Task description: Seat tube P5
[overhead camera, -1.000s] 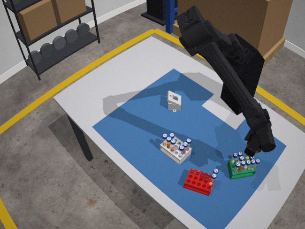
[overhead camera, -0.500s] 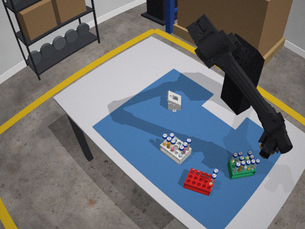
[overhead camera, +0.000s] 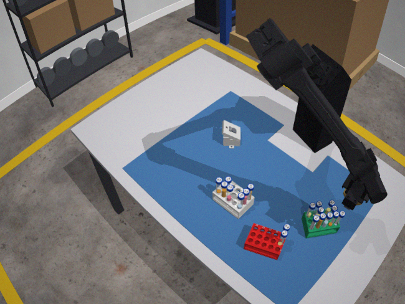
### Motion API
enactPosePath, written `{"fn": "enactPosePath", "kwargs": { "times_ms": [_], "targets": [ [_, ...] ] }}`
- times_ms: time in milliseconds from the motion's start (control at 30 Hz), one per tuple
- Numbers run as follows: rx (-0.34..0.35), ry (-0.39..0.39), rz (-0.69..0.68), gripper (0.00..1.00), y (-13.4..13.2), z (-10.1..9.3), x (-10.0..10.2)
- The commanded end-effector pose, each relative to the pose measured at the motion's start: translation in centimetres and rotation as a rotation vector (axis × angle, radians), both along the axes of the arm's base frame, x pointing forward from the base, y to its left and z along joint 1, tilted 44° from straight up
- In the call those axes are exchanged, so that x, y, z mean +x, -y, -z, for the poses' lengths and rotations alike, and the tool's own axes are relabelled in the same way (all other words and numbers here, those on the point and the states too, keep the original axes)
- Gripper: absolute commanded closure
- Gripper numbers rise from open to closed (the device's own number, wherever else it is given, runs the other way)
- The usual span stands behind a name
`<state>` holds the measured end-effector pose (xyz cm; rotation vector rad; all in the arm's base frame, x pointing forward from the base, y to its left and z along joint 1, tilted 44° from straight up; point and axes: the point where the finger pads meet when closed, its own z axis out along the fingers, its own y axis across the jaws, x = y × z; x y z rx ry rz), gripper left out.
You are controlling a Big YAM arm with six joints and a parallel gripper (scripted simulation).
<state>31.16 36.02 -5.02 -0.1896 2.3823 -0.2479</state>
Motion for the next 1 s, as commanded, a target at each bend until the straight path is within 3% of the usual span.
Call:
{"fn": "enactPosePath", "kwargs": {
  "times_ms": [0, 67, 200, 667, 733, 767, 833, 967],
  "targets": [
    [0.020, 0.011, -0.008, 0.70, -0.2, -1.0, 0.3],
    [-0.003, -0.002, 0.000, 0.70, 0.5, 0.6, 0.6],
    [-0.001, 0.000, -0.017, 0.70, -0.1, 0.7, 0.4],
    [0.012, 0.008, 0.000, 0.70, 0.1, 2.1, 3.1],
    [0.012, 0.008, 0.000, 0.70, 0.1, 2.1, 3.1],
    [0.037, 0.023, -0.008, 0.70, -0.6, 0.8, 3.3],
    [0.011, 0.007, -0.008, 0.70, 0.0, 2.5, 3.2],
    [0.006, 0.004, 0.000, 0.70, 0.6, 3.2, 3.8]
  ]
}}
